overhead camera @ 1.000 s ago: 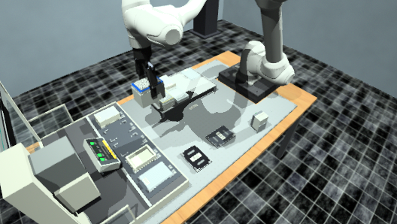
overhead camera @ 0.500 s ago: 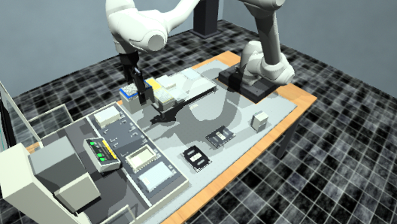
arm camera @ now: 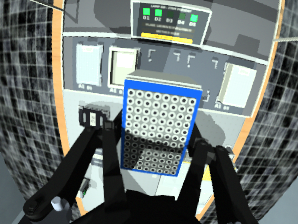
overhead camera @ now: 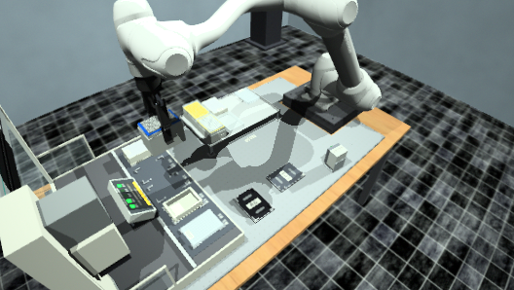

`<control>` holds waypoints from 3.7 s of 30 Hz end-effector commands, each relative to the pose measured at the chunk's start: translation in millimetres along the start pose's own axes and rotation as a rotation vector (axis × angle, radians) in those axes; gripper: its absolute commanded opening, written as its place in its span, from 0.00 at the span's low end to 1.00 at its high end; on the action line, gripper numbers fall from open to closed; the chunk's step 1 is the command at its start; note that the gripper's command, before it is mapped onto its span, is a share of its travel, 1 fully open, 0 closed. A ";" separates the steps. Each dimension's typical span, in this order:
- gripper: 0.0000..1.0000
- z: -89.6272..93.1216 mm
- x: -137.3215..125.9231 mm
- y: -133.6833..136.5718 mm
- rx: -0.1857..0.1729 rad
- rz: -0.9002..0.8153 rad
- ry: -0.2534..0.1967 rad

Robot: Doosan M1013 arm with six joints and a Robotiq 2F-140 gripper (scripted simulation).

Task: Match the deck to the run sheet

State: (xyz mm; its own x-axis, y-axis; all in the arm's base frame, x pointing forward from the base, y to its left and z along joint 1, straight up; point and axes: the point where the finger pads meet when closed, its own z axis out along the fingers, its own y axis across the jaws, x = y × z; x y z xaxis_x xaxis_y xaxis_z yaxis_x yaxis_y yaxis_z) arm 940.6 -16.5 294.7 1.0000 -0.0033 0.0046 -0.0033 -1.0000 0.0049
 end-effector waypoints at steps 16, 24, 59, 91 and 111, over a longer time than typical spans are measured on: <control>0.10 -1.9 39.3 -0.1 0.000 0.000 0.001; 0.10 -1.9 39.3 -0.1 0.000 0.000 0.001; 0.10 -1.9 39.2 -0.1 0.000 0.000 0.001; 0.10 41.5 39.3 0.0 0.000 0.000 0.001; 0.10 69.8 39.3 0.0 0.000 0.000 0.001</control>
State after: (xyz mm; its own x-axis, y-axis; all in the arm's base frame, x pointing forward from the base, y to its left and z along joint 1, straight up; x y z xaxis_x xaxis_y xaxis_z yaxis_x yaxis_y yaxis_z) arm 980.0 -17.0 223.8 1.0000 -0.0033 0.0032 -0.0033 -1.0000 0.0049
